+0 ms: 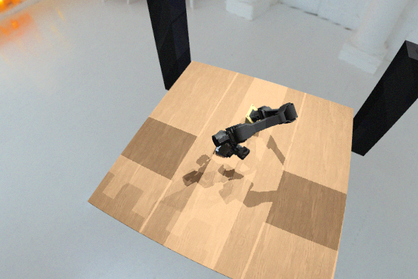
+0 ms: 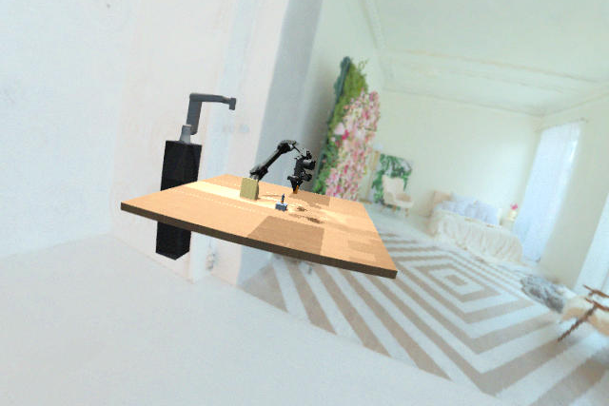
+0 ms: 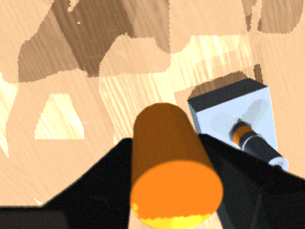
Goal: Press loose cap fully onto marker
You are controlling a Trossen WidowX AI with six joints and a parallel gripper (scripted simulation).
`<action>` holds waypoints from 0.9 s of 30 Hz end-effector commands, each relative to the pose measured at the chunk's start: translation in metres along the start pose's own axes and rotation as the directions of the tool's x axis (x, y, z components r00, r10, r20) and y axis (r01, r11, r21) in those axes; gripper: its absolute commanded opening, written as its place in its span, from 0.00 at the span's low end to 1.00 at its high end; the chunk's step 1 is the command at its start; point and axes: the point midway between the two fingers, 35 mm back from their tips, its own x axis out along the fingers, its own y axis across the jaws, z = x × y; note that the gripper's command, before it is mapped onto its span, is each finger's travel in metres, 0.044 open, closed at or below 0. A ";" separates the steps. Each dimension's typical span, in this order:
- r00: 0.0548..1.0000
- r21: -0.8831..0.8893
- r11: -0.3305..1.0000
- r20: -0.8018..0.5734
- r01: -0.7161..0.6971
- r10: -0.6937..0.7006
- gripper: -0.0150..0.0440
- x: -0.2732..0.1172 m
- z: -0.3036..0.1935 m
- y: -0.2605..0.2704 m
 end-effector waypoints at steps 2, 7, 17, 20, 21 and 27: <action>1.000 0.002 1.000 -0.007 0.001 -0.001 0.25 -0.005 -0.007 -0.020; 1.000 0.001 1.000 -0.013 -0.004 0.004 0.25 -0.009 -0.014 -0.038; 0.999 -0.004 1.000 -0.026 -0.023 0.023 0.25 -0.016 -0.031 -0.071; 0.999 -0.006 0.999 -0.030 -0.031 0.031 0.25 -0.017 -0.037 -0.080; 0.999 -0.006 0.999 -0.030 -0.033 0.032 0.25 -0.017 -0.038 -0.081; 0.999 -0.007 0.999 -0.030 -0.033 0.033 0.25 -0.013 -0.038 -0.081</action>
